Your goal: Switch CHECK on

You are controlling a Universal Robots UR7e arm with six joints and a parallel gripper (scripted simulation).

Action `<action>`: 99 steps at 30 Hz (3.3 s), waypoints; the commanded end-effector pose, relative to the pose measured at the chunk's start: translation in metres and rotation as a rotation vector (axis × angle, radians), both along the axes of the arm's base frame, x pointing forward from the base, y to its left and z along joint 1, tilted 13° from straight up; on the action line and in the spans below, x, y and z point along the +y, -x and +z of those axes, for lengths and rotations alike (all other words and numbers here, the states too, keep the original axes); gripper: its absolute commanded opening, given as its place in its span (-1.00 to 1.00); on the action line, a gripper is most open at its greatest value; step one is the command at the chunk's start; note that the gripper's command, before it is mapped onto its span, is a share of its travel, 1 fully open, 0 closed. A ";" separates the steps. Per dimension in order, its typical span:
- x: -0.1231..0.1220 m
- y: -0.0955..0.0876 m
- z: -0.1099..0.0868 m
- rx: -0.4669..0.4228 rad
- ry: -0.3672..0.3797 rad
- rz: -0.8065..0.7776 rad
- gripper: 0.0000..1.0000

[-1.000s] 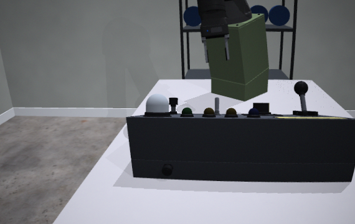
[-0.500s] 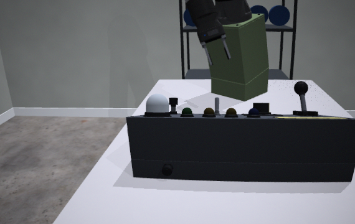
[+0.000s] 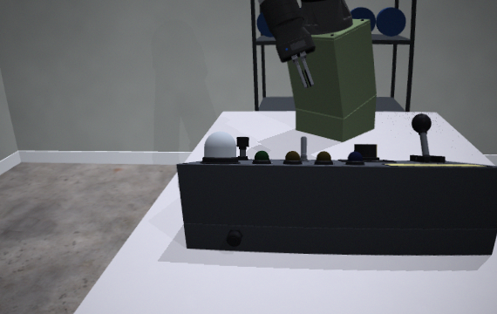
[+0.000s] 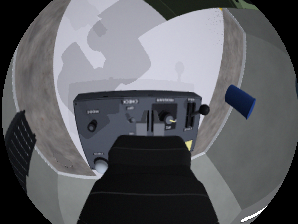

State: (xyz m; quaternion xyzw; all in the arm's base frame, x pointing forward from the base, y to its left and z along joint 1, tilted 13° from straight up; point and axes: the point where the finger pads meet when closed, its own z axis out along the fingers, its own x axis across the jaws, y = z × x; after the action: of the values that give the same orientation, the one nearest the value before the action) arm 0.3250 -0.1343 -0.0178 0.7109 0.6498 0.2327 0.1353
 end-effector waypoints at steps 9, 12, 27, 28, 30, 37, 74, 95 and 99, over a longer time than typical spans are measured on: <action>0.000 0.000 0.000 -0.001 0.001 0.000 -1.00; 0.000 0.000 0.000 -0.001 0.001 0.000 -1.00; 0.000 0.000 0.000 -0.001 0.001 0.000 -1.00; 0.000 -0.001 -0.001 -0.001 0.001 0.000 -1.00; -0.001 -0.001 -0.001 -0.001 0.001 0.000 -1.00; -0.002 -0.003 -0.005 -0.001 0.000 0.000 -1.00; -0.022 -0.034 -0.064 -0.001 0.000 0.000 -1.00; -0.032 -0.050 -0.094 -0.001 0.000 0.000 -1.00; -0.033 -0.051 -0.097 -0.001 0.000 0.000 -1.00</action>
State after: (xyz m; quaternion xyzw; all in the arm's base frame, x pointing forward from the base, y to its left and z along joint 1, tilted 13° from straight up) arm 0.3741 -0.1660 -0.1110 0.7108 0.6498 0.2328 0.1350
